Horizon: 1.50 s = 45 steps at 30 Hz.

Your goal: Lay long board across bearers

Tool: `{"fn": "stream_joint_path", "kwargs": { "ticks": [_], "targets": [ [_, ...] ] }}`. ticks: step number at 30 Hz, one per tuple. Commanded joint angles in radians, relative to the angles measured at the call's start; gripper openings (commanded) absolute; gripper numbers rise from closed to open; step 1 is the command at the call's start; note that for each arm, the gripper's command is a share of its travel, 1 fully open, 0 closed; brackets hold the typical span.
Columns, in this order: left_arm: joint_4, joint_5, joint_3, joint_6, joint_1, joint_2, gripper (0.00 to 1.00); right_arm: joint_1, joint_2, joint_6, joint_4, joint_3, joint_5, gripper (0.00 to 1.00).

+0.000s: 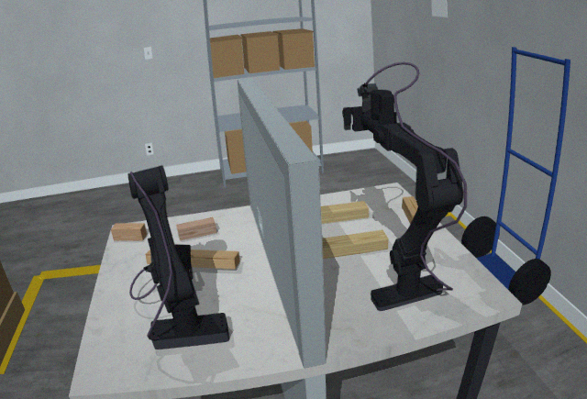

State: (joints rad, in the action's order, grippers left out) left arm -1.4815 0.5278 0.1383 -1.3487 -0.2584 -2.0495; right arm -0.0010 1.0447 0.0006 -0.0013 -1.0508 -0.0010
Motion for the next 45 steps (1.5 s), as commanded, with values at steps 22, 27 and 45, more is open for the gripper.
{"fn": "stream_joint_path", "kwargs": {
  "ticks": [22,27,45],
  "targets": [
    [0.241,0.289,-0.138,0.149,-0.271,0.353,0.65,-0.008,-0.023,-0.013,0.003,-0.038,0.014,1.0],
    [0.325,0.285,-0.138,0.159,-0.271,0.412,0.65,-0.008,-0.023,-0.013,0.003,-0.038,0.014,1.0],
    [0.447,0.264,-0.138,0.18,-0.273,0.507,0.65,-0.008,-0.023,-0.013,0.003,-0.038,0.014,1.0]
  ]
}}
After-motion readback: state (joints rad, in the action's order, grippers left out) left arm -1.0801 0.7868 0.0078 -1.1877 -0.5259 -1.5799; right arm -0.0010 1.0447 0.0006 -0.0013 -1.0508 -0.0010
